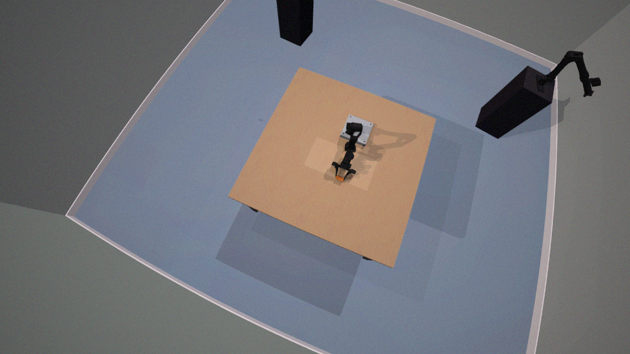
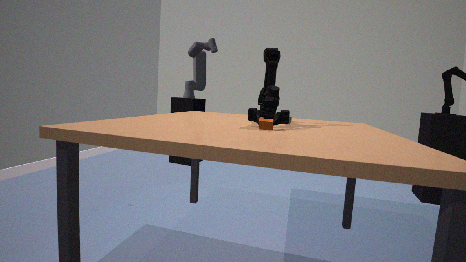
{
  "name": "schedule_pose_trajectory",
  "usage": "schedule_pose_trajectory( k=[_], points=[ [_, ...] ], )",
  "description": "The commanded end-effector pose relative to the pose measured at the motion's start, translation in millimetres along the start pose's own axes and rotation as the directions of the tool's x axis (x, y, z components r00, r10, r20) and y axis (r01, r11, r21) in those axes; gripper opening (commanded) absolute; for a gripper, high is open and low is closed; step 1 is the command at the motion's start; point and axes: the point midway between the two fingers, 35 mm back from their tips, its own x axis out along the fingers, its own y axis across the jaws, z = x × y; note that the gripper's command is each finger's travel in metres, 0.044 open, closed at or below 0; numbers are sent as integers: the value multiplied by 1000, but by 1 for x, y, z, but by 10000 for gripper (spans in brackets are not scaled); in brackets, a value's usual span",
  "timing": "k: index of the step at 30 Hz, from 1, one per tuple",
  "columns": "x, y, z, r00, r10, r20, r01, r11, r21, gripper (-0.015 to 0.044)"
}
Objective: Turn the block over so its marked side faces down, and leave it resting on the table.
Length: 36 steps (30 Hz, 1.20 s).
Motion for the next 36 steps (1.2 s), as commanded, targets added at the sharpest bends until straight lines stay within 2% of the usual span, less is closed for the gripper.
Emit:
schedule_pose_trajectory(
  k=[1, 15, 31, 32, 36],
  points=[
    [-3, -1, 1, 1000, -5, 30, 5, 1000, -2, 0],
    [-4, -1, 2, 999, -5, 39, 5, 1000, -2, 0],
    [-4, -1, 2, 999, -5, 39, 5, 1000, -2, 420],
    [-4, -1, 2, 999, -5, 39, 5, 1000, -2, 440],
    [-4, -1, 2, 999, -5, 39, 5, 1000, -2, 440]
  ],
)
